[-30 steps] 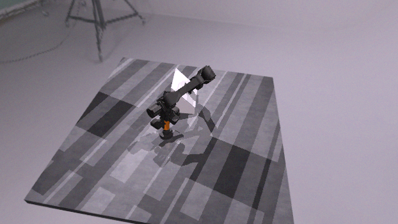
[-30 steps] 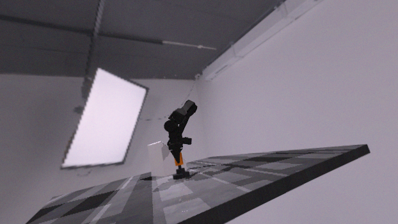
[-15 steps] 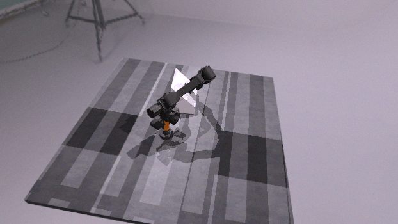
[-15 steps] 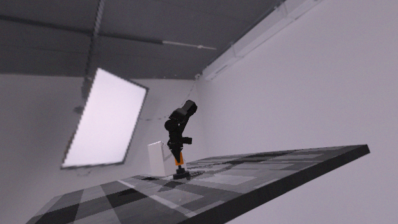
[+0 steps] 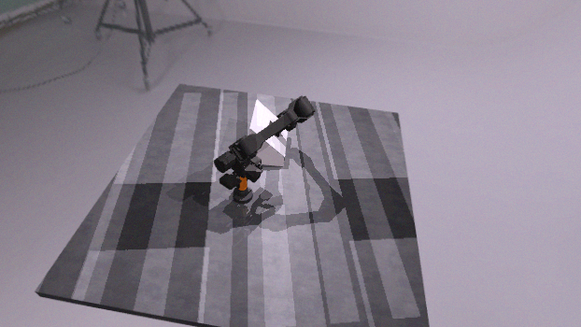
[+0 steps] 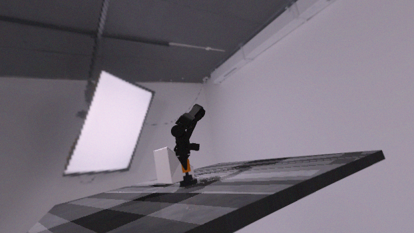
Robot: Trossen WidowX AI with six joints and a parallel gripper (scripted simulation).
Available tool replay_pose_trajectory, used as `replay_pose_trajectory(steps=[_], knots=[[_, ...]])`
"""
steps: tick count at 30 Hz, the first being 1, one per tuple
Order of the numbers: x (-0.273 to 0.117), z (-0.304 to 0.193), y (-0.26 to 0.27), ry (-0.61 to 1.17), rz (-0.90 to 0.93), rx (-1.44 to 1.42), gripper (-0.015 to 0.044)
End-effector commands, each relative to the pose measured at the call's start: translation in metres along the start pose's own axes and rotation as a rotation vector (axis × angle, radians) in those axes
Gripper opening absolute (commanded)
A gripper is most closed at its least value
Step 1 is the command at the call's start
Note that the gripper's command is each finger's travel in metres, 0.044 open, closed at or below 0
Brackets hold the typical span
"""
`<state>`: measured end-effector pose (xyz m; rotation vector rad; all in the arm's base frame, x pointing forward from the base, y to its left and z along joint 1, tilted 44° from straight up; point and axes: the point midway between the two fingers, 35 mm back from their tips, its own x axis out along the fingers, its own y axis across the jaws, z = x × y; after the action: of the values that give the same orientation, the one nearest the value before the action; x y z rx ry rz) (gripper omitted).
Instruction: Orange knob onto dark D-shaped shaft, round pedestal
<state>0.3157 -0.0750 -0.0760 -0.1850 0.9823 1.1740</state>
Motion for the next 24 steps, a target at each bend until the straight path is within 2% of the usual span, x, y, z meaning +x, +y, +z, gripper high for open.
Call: replay_pose_trajectory(steps=[1, 5, 11, 24], knots=[[-0.0033, 0.0009, 0.0024, 0.000, -0.001, 0.004, 0.0000], [-0.0045, 0.0012, 0.0022, 0.000, -0.001, -0.023, 0.0000], [-0.0058, 0.0018, 0.0019, 0.000, -0.001, -0.206, 0.0000], [-0.0022, 0.0009, -0.0036, 0.000, -0.001, -0.206, 0.0000]])
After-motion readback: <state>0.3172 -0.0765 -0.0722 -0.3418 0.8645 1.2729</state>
